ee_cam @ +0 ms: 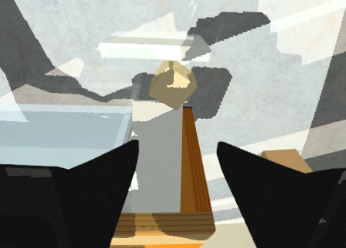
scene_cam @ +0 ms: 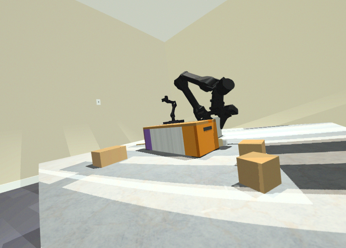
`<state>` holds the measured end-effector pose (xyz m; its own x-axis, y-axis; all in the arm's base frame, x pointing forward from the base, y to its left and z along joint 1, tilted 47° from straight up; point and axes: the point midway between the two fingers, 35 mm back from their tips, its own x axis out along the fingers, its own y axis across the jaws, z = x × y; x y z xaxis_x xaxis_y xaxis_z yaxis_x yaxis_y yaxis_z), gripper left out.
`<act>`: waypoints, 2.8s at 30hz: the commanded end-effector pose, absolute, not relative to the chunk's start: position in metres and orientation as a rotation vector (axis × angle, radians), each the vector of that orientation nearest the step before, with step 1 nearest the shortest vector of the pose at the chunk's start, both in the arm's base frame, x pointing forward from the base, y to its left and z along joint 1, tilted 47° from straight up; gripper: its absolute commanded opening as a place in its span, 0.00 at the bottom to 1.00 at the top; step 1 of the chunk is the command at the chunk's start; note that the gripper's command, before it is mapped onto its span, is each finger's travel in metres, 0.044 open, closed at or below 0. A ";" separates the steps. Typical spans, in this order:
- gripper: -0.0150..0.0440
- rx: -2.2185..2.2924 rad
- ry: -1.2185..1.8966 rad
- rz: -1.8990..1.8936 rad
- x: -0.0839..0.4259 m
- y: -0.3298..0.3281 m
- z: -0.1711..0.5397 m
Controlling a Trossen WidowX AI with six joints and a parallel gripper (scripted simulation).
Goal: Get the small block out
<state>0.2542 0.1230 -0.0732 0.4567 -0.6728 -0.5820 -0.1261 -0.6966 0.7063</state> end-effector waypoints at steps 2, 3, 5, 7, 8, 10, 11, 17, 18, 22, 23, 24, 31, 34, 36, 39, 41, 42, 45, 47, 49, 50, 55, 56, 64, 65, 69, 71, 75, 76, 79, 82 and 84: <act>0.74 2.113 -0.660 -1.207 0.253 0.112 -0.081; 0.74 2.113 -0.660 -1.208 0.253 0.112 -0.081; 0.74 2.113 -0.660 -1.208 0.253 0.110 -0.083; 0.74 2.113 -0.660 -1.208 0.253 0.108 -0.085; 0.74 2.113 -0.660 -1.208 0.254 0.107 -0.087; 0.74 2.113 -0.659 -1.208 0.254 0.105 -0.089; 0.74 2.113 -0.659 -1.208 0.254 0.104 -0.090; 0.74 2.113 -0.659 -1.209 0.255 0.097 -0.097; 0.74 2.113 -0.659 -1.209 0.255 0.096 -0.098; 0.74 2.113 -0.659 -1.209 0.256 0.091 -0.103; 0.74 2.113 -0.659 -1.209 0.256 0.090 -0.104; 0.74 2.113 -0.659 -1.208 0.256 0.088 -0.105; 0.74 2.113 -0.660 -1.207 0.256 0.080 -0.112; 0.74 2.112 -0.660 -1.207 0.256 0.076 -0.115; 0.74 2.112 -0.661 -1.206 0.256 0.074 -0.117; 0.74 2.112 -0.661 -1.206 0.256 0.070 -0.120; 0.74 2.112 -0.662 -1.205 0.256 0.068 -0.121; 0.74 2.111 -0.662 -1.205 0.256 0.067 -0.122; 0.69 2.111 -0.662 -1.205 0.256 0.067 -0.122; 0.60 2.111 -0.662 -1.205 0.256 0.067 -0.122; 0.51 2.111 -0.662 -1.205 0.256 0.067 -0.122; 0.47 2.111 -0.662 -1.205 0.256 0.067 -0.122; 0.35 2.136 -0.674 -1.208 0.256 0.069 -0.121; 0.30 2.167 -0.689 -1.212 0.257 0.071 -0.120; 0.25 2.157 -0.679 -1.210 0.257 0.098 -0.097; 0.25 2.152 -0.675 -1.208 0.257 0.101 -0.094; 0.25 2.131 -0.665 -1.201 0.255 0.114 -0.080; 0.25 2.128 -0.663 -1.200 0.254 0.116 -0.078; 0.25 2.126 -0.658 -1.202 0.254 0.116 -0.077; 0.25 2.119 -0.642 -1.206 0.254 0.118 -0.076; 0.25 2.077 -0.550 -1.230 0.251 0.128 -0.066; 0.25 2.031 -0.450 -1.250 0.247 0.138 -0.057; 0.25 2.000 -0.383 -1.260 0.244 0.145 -0.050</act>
<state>0.2475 0.1305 -0.0635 0.4679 -0.6310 -0.6188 0.0242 -0.6908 0.7226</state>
